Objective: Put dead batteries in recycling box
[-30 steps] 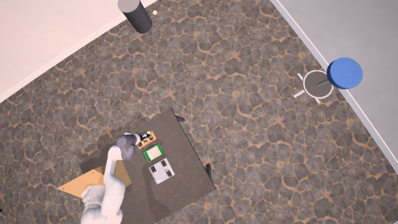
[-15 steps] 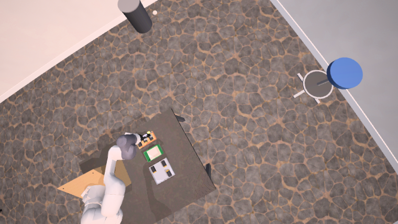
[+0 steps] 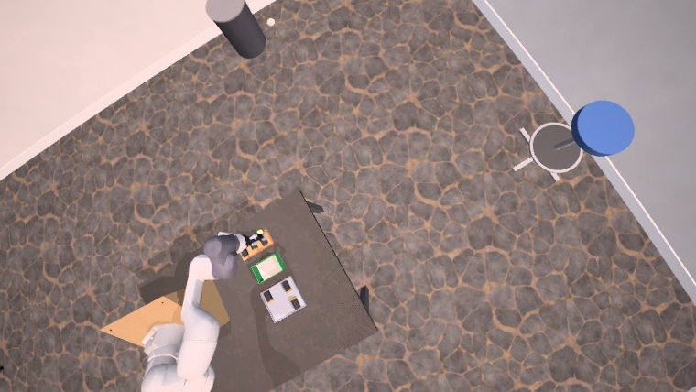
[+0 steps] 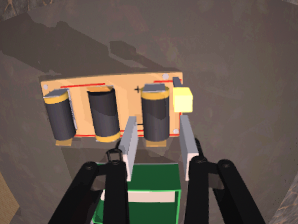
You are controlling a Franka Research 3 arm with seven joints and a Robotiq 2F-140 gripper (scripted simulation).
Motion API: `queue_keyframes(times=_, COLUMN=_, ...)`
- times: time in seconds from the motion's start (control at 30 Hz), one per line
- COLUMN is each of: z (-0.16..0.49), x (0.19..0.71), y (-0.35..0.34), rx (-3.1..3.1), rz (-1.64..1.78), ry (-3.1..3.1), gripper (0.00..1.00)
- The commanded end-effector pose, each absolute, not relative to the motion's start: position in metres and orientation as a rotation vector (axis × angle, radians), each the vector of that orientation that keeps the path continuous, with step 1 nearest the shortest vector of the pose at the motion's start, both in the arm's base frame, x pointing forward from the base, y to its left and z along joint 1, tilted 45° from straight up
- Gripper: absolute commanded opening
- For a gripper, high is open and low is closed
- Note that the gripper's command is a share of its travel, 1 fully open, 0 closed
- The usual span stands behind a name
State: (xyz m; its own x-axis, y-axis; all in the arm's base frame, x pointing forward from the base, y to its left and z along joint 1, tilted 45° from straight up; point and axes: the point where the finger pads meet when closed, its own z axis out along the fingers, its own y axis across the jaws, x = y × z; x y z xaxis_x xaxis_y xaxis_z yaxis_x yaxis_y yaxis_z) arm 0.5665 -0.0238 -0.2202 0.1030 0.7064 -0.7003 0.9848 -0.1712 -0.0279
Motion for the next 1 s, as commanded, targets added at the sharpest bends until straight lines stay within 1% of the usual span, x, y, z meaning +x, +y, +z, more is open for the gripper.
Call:
queue_keyframes(times=0.0, z=-0.2206, x=0.5663, y=-0.0249, rx=1.931, rz=-0.822, ry=1.649, gripper=0.29)
queue_keyframes(times=0.97, z=-0.2202, x=0.5628, y=-0.0247, rx=1.931, rz=-0.822, ry=1.649, gripper=0.29)
